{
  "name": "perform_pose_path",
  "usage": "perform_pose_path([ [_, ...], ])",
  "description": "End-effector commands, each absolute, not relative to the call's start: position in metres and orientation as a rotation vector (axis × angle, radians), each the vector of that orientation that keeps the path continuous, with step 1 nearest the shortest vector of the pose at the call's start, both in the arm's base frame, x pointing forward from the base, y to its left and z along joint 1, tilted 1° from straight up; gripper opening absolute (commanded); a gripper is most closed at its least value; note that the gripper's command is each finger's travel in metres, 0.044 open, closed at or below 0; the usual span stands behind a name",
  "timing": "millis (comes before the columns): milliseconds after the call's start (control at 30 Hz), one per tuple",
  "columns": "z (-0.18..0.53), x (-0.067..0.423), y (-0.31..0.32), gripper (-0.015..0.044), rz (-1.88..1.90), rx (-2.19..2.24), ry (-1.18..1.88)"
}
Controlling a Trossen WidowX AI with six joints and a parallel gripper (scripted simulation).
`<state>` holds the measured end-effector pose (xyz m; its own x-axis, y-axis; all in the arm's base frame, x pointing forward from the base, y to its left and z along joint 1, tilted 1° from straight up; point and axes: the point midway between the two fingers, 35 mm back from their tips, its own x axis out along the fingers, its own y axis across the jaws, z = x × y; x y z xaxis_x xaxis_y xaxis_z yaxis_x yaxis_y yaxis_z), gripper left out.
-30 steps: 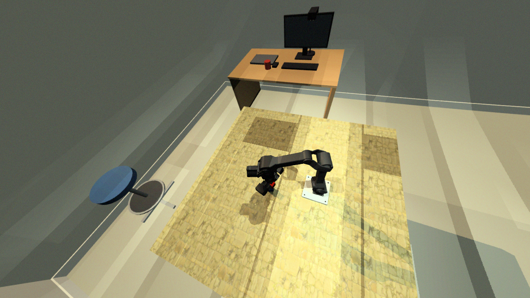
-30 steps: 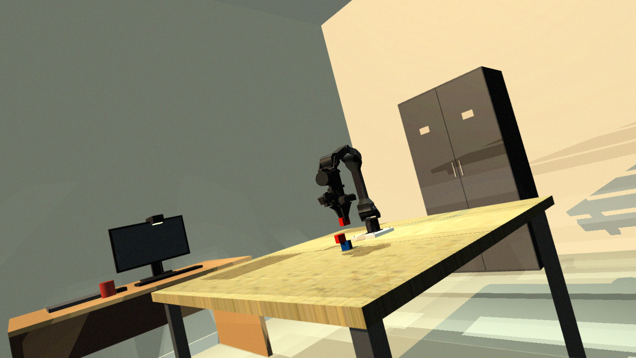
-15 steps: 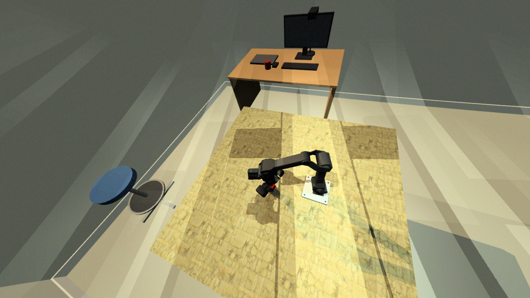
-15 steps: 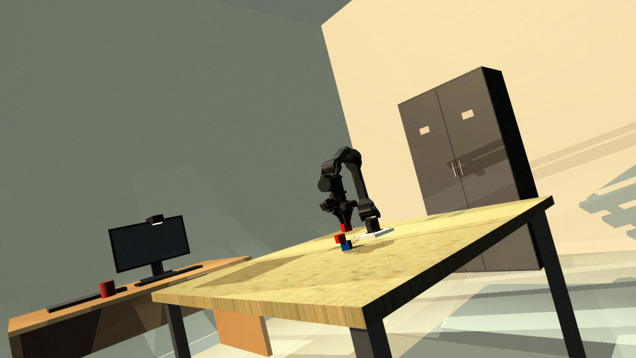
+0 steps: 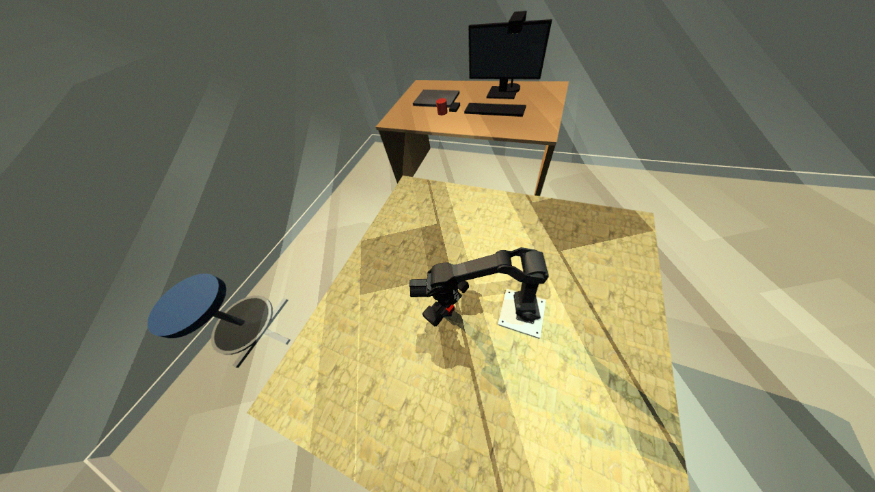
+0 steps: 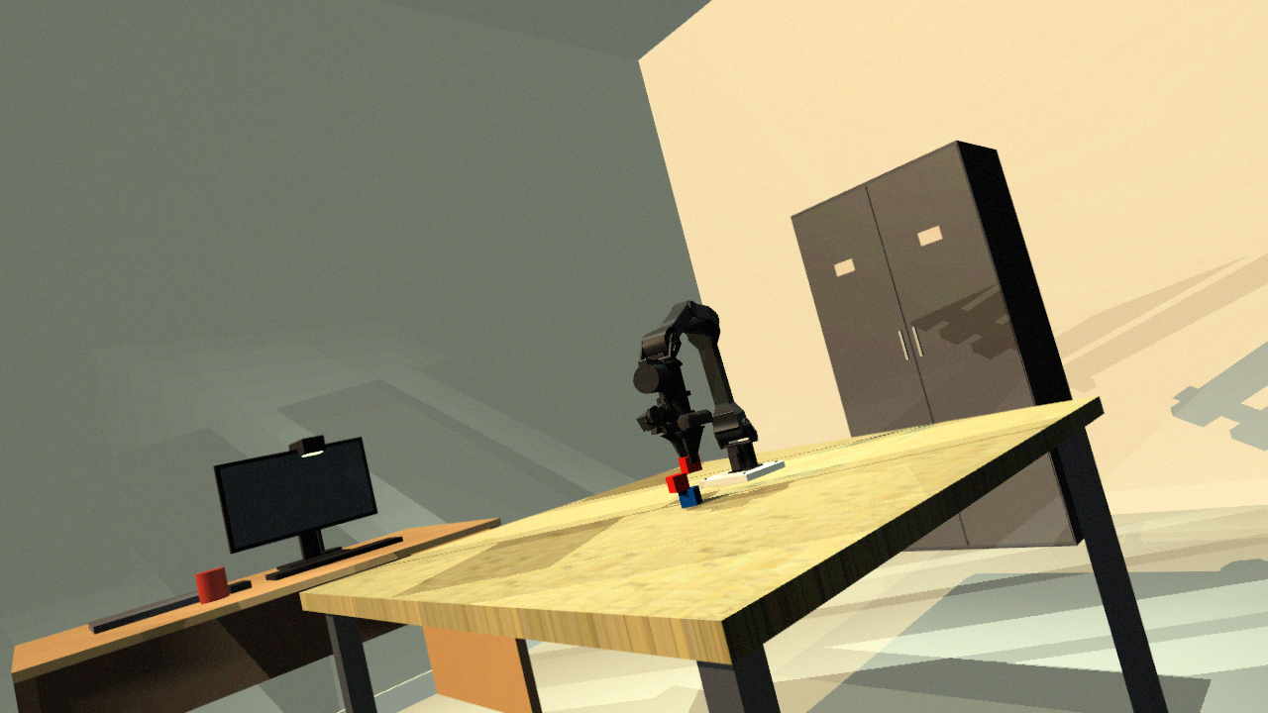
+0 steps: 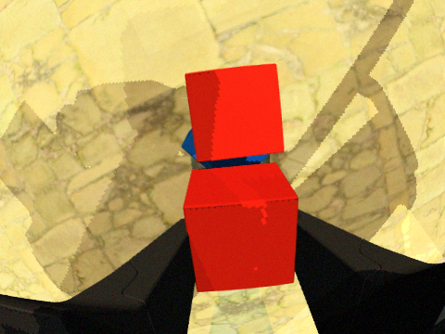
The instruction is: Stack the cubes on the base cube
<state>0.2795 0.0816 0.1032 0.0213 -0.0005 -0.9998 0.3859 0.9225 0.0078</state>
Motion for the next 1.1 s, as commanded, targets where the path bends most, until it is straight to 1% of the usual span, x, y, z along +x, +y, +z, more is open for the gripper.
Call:
perform_pose_path([
  [0,0.094,0.278,0.081,0.0105,-0.311,0.314,1.534],
  [300,0.077,0.279,0.082,0.0105,-0.310,0.313,1.534],
  [1067,0.075,0.279,0.082,0.0105,-0.305,0.308,1.535],
])
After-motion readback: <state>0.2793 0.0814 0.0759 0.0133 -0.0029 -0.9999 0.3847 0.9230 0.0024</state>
